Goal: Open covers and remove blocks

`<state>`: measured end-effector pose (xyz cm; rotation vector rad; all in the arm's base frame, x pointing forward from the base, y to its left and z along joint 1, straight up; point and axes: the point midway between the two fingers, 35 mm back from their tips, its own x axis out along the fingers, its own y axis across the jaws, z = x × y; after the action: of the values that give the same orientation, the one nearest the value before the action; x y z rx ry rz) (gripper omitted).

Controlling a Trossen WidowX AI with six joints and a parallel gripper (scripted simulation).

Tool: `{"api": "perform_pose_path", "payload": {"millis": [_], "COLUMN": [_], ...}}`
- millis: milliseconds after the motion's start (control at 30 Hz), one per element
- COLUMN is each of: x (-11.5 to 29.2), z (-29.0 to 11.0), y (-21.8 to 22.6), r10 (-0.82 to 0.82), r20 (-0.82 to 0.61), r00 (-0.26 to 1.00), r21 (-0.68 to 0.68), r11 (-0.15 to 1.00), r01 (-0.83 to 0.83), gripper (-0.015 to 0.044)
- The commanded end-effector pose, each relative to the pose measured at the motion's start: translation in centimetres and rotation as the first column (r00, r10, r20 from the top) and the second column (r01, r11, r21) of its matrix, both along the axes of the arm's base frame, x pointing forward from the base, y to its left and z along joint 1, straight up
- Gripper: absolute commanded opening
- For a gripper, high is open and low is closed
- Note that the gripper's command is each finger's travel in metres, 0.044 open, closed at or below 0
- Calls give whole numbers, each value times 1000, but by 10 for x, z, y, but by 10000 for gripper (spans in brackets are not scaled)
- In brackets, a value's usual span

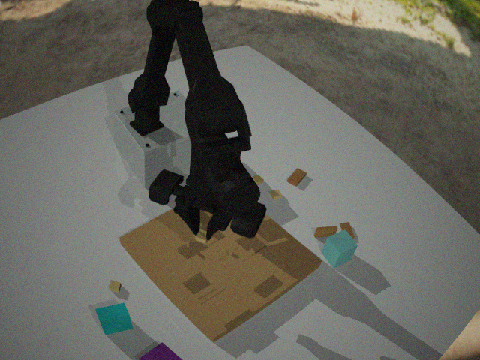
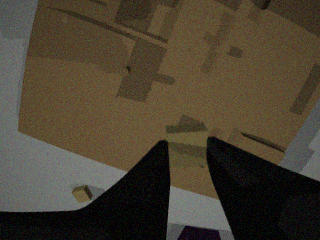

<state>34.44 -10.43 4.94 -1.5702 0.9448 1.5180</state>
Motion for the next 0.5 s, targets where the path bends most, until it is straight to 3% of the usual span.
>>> {"api": "perform_pose_path", "payload": {"millis": [0,467], "x": [-7,-30], "z": [0,0], "y": [-18,-68], "r10": [5,5], "r20": [-2,-4], "r00": [1000,1000], "r21": [-4,-9], "r11": [1000,1000], "r01": [-5,-5], "gripper": [80,80]}}
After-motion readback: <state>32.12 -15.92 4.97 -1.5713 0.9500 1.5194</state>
